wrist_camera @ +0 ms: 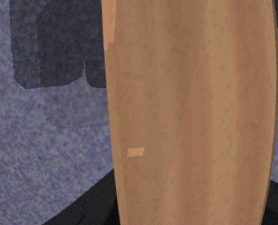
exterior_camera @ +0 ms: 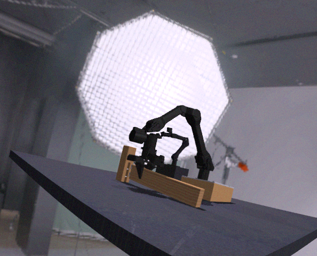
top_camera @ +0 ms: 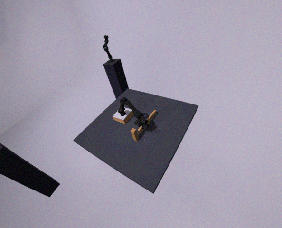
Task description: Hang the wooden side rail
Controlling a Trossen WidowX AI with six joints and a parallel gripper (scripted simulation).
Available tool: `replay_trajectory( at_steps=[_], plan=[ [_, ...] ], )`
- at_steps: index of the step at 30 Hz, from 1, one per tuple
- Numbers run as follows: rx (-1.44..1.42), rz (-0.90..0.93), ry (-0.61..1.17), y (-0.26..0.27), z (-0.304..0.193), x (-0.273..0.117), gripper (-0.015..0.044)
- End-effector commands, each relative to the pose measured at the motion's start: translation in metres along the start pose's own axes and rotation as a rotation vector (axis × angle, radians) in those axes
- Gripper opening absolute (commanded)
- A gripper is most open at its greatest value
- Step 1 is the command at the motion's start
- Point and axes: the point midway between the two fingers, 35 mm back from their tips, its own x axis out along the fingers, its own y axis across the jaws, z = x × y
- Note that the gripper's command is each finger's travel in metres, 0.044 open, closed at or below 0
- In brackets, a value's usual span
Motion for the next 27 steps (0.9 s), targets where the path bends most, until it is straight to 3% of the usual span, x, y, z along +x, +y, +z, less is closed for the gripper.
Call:
replay_trajectory(
  at_steps=[1, 27],
  plan=[
    [0.004, -0.012, 0.005, -0.0023, -0.0023, -0.0020, 0.0000],
    [0.004, -0.011, 0.005, 0.0005, -0.0052, -0.0027, 0.0000]
  ],
)
